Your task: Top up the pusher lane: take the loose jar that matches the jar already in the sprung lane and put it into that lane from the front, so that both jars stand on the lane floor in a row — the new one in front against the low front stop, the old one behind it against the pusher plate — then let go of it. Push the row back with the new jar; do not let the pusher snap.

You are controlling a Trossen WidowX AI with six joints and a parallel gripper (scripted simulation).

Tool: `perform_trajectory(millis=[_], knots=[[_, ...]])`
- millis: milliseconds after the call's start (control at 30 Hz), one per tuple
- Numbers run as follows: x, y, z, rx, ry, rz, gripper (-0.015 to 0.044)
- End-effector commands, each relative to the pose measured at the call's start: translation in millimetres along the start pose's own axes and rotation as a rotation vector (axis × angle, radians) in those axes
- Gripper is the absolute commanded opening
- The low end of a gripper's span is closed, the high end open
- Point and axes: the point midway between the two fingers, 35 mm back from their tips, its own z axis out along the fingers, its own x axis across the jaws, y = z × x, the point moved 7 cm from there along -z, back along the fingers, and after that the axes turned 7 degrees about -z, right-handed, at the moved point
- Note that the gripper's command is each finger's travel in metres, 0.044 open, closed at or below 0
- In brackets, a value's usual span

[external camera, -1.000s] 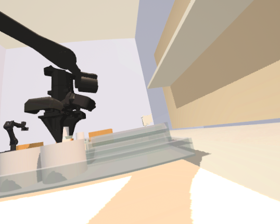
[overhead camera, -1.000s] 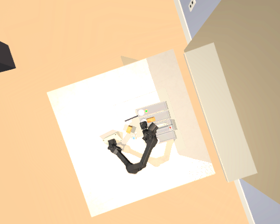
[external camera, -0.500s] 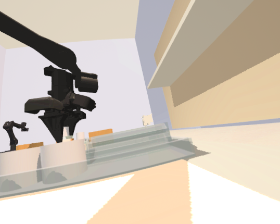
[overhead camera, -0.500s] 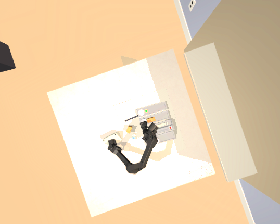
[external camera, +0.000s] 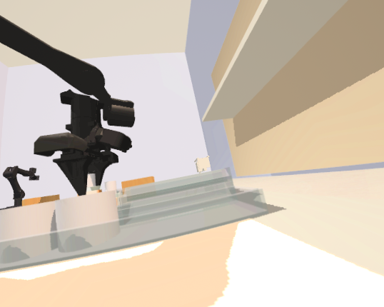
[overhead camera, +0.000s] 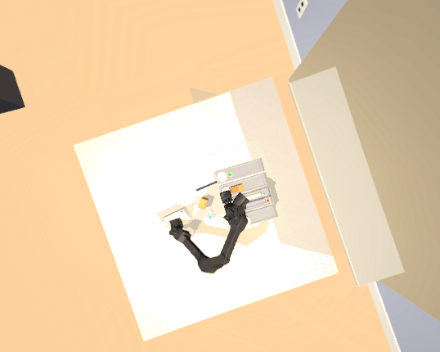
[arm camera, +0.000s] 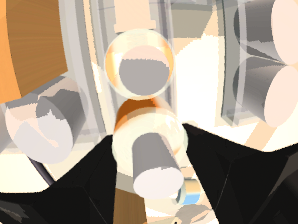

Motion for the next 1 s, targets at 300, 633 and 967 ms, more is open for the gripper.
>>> perform_trajectory(millis=[300,633,967], knots=[[-2.3,4.7,-1.9,-0.025,-0.013,0.011,0.0],[-2.5,6.0,-1.9,-0.025,-0.013,0.011,0.0],[-2.7,7.3,-1.9,-0.025,-0.013,0.011,0.0]])
